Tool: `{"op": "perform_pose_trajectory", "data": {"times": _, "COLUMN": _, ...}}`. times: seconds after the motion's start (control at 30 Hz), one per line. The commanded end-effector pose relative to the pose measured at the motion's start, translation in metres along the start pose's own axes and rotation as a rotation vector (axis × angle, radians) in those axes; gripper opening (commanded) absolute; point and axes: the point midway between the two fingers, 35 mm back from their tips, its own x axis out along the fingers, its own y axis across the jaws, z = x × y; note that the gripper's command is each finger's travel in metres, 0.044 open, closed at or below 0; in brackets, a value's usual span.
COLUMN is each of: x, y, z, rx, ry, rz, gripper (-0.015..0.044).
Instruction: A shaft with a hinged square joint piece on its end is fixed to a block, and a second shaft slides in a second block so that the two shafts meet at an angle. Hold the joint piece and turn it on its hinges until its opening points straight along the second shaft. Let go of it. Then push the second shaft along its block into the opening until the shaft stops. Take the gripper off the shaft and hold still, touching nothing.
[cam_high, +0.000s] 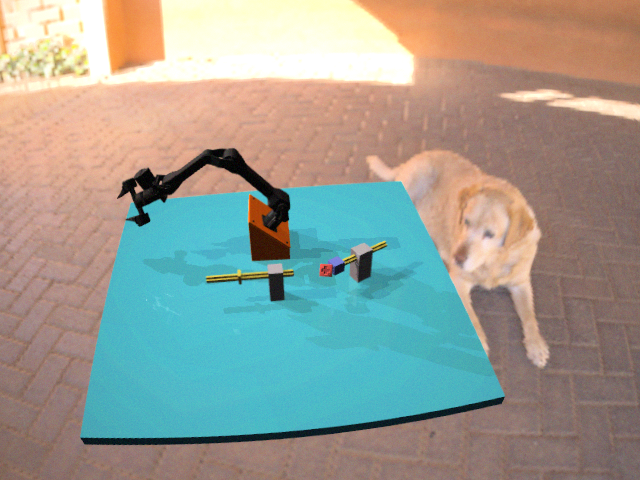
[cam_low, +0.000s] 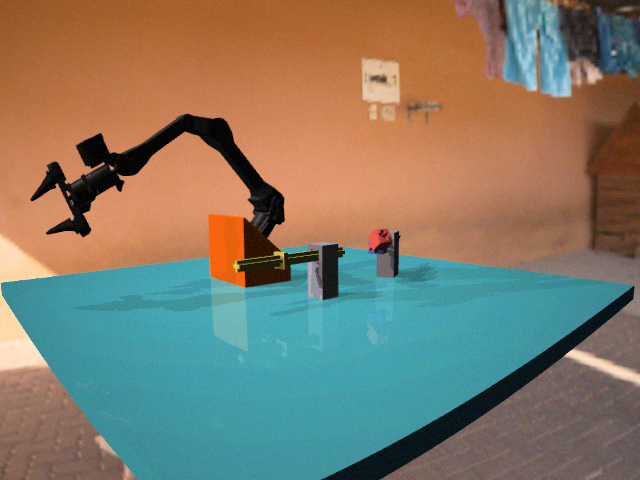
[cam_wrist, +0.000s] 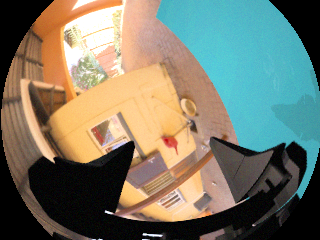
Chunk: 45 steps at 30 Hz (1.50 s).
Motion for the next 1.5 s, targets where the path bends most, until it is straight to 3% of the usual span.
{"op": "perform_pose_trajectory", "data": {"times": 0.0, "x": 0.001, "y": 0.002, "z": -0.003, "rx": 0.111, "ry": -0.052, "rz": -0.02, "gripper": 0.044}}
{"op": "perform_pose_trajectory", "data": {"times": 0.8, "x": -0.042, "y": 0.033, "z": -0.021, "rx": 0.819, "ry": -0.394, "rz": 0.056, "gripper": 0.044}}
{"op": "perform_pose_trajectory", "data": {"times": 1.07, "x": -0.048, "y": 0.03, "z": -0.023, "rx": 0.845, "ry": -0.415, "rz": 0.061, "gripper": 0.044}}
{"op": "perform_pose_trajectory", "data": {"times": 1.27, "x": -0.085, "y": 0.018, "z": -0.077, "rx": 0.732, "ry": -0.332, "rz": -0.015, "gripper": 0.044}}
{"op": "perform_pose_trajectory", "data": {"times": 1.47, "x": -0.154, "y": -0.013, "z": -0.15, "rx": 0.631, "ry": -0.214, "rz": -0.139, "gripper": 0.044}}
